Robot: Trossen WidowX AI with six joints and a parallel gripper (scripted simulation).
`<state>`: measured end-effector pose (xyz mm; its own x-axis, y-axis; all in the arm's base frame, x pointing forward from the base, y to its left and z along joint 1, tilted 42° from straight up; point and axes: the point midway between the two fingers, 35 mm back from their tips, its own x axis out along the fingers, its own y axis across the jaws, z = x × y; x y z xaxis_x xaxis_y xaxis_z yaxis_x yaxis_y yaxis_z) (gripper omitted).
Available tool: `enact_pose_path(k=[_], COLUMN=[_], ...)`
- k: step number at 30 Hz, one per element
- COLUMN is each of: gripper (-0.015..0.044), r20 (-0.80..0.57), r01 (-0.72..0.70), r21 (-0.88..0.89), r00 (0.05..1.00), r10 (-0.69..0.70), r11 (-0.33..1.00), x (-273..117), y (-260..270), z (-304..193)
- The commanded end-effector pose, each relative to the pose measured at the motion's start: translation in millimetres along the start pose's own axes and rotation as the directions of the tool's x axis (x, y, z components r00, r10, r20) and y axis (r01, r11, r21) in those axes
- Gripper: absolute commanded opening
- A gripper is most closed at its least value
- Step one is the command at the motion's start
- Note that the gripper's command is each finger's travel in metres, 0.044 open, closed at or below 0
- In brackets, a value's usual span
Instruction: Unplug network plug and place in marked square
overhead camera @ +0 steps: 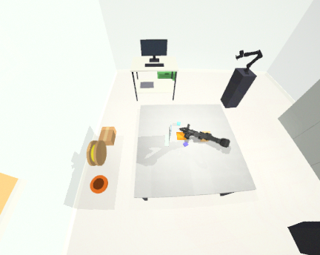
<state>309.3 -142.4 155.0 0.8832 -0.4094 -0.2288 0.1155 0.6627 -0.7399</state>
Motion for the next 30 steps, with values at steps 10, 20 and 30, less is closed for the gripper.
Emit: enact_pose_path(k=[10,20,30], gripper=[0.0000,0.0000,0.0000], r20=[-0.015,-0.057,-0.071], r01=[-0.072,-0.278,-0.464], r21=[-0.041,-0.117,-0.160], r00=[0.997,0.960,0.886], r10=[0.071,0.273,0.459], r11=[0.997,0.953,0.871], x=[-3,7,8], y=[-4,33,69], z=[-10,-35,-59])
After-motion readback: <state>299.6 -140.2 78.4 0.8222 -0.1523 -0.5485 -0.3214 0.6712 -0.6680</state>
